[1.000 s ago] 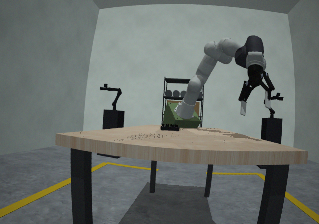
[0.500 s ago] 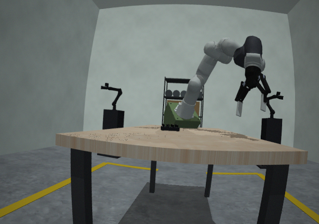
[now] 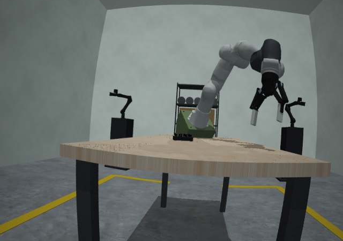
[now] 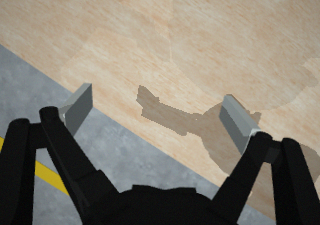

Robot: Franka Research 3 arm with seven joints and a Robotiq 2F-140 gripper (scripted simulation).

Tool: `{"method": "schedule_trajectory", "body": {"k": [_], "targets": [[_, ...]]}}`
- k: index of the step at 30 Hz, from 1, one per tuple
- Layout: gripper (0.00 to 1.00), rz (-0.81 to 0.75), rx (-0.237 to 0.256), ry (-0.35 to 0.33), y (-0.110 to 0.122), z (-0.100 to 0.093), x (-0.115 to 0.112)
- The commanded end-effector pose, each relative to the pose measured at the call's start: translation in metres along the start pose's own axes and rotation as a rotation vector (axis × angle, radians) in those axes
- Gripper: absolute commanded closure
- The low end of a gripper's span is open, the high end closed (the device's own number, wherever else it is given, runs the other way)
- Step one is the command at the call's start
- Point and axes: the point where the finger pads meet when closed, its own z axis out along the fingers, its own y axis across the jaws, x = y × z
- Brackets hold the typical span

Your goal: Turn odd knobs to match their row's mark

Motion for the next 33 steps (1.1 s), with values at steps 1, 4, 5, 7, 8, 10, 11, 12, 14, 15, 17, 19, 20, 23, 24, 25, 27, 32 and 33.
{"method": "schedule_trajectory", "body": {"k": [1, 4, 5, 7, 8, 10, 11, 12, 14, 15, 17, 19, 20, 23, 24, 25, 27, 32, 33], "targets": [[0.0, -0.029, -0.037, -0.007, 0.013, 0.003, 0.005], [0.0, -0.029, -0.037, -0.007, 0.013, 0.003, 0.005], [0.0, -0.029, -0.037, -0.007, 0.013, 0.003, 0.005], [0.0, -0.029, -0.037, -0.007, 0.013, 0.003, 0.005], [0.0, -0.029, -0.037, -0.007, 0.013, 0.003, 0.005], [0.0, -0.029, -0.037, -0.007, 0.013, 0.003, 0.005], [0.0, -0.029, -0.037, -0.007, 0.013, 0.003, 0.005], [0.0, -0.029, -0.037, -0.007, 0.013, 0.003, 0.005], [0.0, -0.029, -0.037, -0.007, 0.013, 0.003, 0.005], [0.0, -0.029, -0.037, -0.007, 0.013, 0.003, 0.005], [0.0, -0.059, -0.095, -0.014, 0.034, 0.009, 0.013], [0.0, -0.059, -0.095, -0.014, 0.034, 0.009, 0.013], [0.0, -0.059, -0.095, -0.014, 0.034, 0.009, 0.013], [0.0, -0.059, -0.095, -0.014, 0.034, 0.009, 0.013], [0.0, -0.059, -0.095, -0.014, 0.034, 0.009, 0.013], [0.0, -0.059, -0.095, -0.014, 0.034, 0.009, 0.013], [0.0, -0.059, -0.095, -0.014, 0.034, 0.009, 0.013], [0.0, -0.059, -0.095, -0.014, 0.034, 0.009, 0.013], [0.0, -0.059, -0.095, -0.014, 0.034, 0.009, 0.013]]}}
